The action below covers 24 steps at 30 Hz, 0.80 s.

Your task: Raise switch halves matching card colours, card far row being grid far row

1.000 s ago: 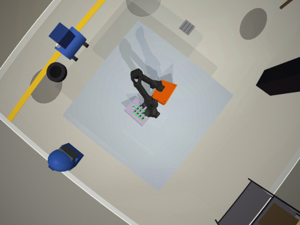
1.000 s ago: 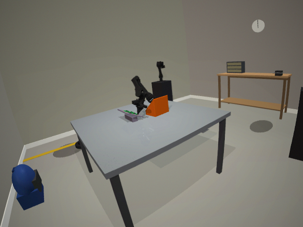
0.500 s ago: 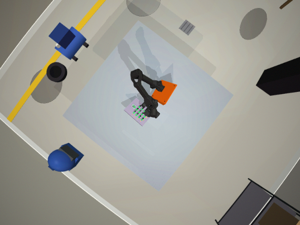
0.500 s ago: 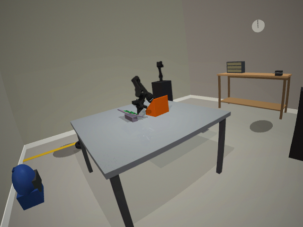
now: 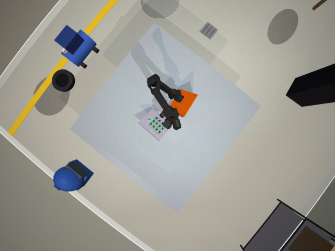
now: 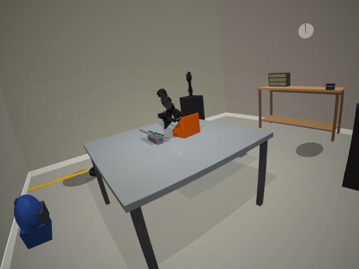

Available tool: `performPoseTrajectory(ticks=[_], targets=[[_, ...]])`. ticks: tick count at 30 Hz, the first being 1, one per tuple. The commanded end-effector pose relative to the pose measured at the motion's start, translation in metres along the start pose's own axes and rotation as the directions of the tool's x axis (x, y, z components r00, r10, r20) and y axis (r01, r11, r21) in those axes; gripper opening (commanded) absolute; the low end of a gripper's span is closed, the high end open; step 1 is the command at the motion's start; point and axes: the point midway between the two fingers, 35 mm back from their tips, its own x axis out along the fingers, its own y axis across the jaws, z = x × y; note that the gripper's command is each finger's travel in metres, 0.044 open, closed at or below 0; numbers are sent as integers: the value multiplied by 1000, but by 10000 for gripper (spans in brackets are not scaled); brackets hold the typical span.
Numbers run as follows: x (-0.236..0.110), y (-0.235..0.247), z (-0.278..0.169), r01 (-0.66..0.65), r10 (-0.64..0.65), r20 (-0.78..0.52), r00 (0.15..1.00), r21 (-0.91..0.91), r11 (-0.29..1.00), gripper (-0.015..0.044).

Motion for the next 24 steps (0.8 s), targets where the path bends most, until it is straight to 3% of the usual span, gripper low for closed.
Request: performPoseTrajectory(ticks=[1, 9, 15, 19, 24], targets=[[-11, -1, 3, -2, 2, -2, 1000, 14, 1000, 0], [-11, -68, 20, 2, -2, -2, 1000, 12, 1000, 0], [-9, -70, 21, 2, -2, -4, 1000, 12, 1000, 0], [23, -70, 22, 3, -3, -26, 1000, 13, 1000, 0], [25, -71, 22, 4, -4, -27, 1000, 13, 1000, 0]])
